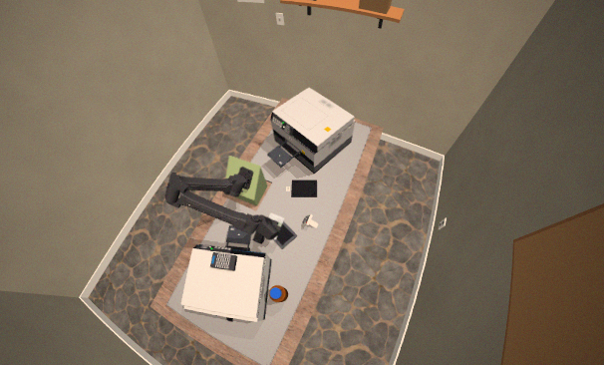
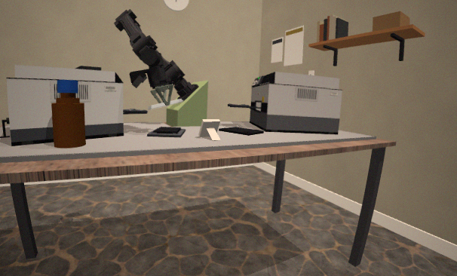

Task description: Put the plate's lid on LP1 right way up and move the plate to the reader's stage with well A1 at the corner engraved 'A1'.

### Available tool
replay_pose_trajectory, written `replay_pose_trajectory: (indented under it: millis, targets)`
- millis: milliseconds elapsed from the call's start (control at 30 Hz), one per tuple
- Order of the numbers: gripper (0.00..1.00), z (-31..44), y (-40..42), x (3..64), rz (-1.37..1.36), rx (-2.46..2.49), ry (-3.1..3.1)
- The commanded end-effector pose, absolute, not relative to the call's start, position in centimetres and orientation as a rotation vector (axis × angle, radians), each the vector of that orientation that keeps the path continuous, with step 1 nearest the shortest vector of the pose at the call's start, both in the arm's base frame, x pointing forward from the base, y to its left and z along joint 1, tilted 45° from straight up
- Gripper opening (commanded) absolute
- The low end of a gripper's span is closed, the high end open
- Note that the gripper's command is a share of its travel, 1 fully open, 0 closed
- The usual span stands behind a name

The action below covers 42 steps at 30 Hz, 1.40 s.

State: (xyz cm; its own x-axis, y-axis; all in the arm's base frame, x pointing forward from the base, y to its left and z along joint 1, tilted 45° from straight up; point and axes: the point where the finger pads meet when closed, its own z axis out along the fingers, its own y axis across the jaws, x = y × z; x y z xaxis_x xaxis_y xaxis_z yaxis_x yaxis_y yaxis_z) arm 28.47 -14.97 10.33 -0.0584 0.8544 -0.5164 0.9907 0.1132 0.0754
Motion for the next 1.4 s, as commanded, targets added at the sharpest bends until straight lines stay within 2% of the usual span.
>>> replay_pose_trajectory:
  millis: [0, 500, 767, 1367]
  targets:
    - [0.86, 11.1, -15.3, 28.2, -0.427, 1.738, 2.011]
    - [0.86, 10.4, -14.7, 32.8, -0.45, 1.555, 2.15]
    - [0.86, 10.0, -14.6, 31.4, -0.487, 1.51, 2.224]
    - [0.86, 8.6, -13.0, 35.3, -0.533, 1.302, 2.376]
